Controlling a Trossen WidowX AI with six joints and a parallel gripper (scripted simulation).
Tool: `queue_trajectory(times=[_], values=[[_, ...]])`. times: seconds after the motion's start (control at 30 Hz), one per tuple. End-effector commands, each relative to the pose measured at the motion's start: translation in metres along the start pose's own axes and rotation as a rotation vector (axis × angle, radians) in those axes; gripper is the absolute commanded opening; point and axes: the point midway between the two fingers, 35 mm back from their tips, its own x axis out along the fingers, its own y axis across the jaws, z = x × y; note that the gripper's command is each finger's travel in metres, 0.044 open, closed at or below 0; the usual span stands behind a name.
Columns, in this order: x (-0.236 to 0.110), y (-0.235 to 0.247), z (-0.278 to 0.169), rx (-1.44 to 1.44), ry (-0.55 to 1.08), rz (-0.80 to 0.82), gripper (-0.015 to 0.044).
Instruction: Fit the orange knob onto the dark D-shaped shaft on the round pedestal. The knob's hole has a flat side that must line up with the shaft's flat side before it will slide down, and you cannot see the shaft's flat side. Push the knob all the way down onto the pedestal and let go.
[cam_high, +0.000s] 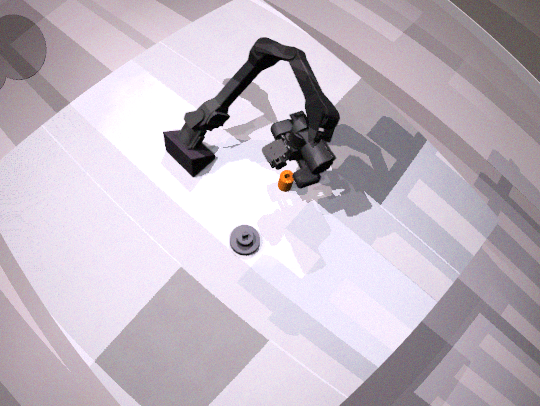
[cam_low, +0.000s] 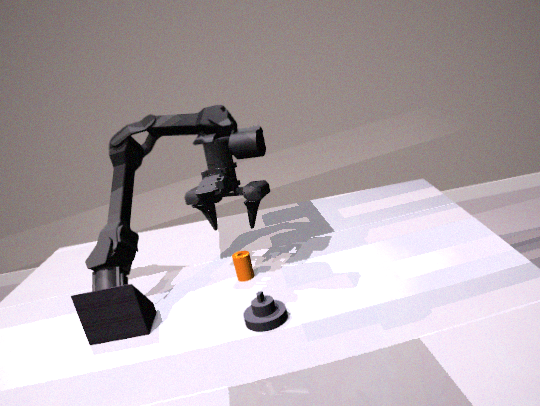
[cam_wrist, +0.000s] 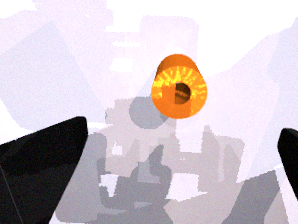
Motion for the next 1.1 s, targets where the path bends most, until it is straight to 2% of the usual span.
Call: queue_trajectory(times=[0.0,0.2,0.77,1.07], values=[[-0.0012,-0.0009,-0.0017,-0.018,0.039,0.008,0.044],[-0.0012,-0.0009,-0.0017,-0.085,0.039,0.009,0.044],[-0.0004,-0.0009,-0.0018,-1.754,0.022,0.04,0.044],[-0.0004,0.0002,-0.0007,-1.821,0.02,0.041,0.044]])
